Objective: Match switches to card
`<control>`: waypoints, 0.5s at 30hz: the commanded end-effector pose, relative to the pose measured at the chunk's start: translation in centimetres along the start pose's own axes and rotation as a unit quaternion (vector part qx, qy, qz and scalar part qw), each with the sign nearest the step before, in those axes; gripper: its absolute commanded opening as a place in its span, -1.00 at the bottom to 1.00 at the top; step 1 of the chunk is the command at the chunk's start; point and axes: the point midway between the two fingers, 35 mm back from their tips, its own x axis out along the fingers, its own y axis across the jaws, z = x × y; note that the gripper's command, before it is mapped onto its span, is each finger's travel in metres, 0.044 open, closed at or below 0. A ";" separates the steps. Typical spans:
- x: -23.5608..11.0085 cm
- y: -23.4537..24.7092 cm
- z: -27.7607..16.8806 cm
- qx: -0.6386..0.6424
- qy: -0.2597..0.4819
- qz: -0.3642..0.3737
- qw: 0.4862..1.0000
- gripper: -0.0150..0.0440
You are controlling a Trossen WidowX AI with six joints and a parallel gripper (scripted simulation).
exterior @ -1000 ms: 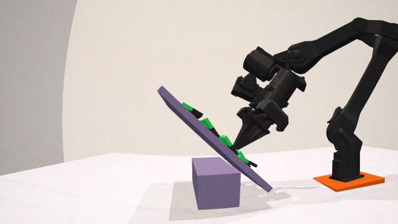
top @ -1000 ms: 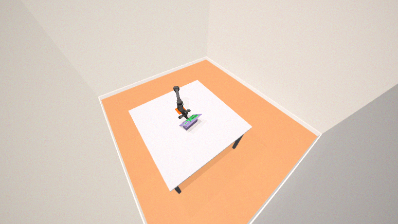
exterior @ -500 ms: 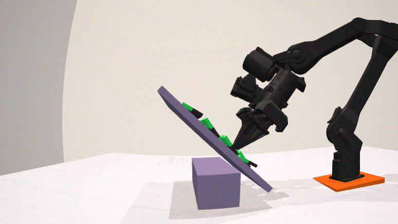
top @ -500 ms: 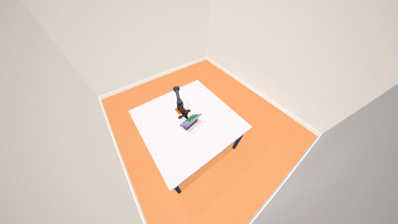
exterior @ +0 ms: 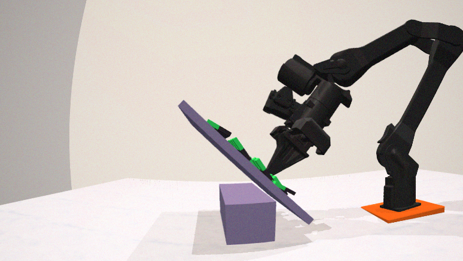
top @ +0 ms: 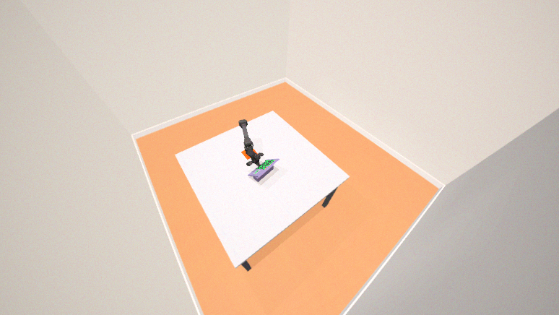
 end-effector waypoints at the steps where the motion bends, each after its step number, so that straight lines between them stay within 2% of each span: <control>1: 0.1 -0.1 0.0 0.002 0.001 -0.002 1.000 -0.49; 4: -0.8 -0.2 0.0 0.000 0.000 0.000 1.000 -0.49; 9: -6.2 -0.1 -0.3 0.001 -0.010 -0.002 1.000 -0.49; 15: -6.4 0.0 -0.2 0.001 -0.010 -0.003 1.000 -0.49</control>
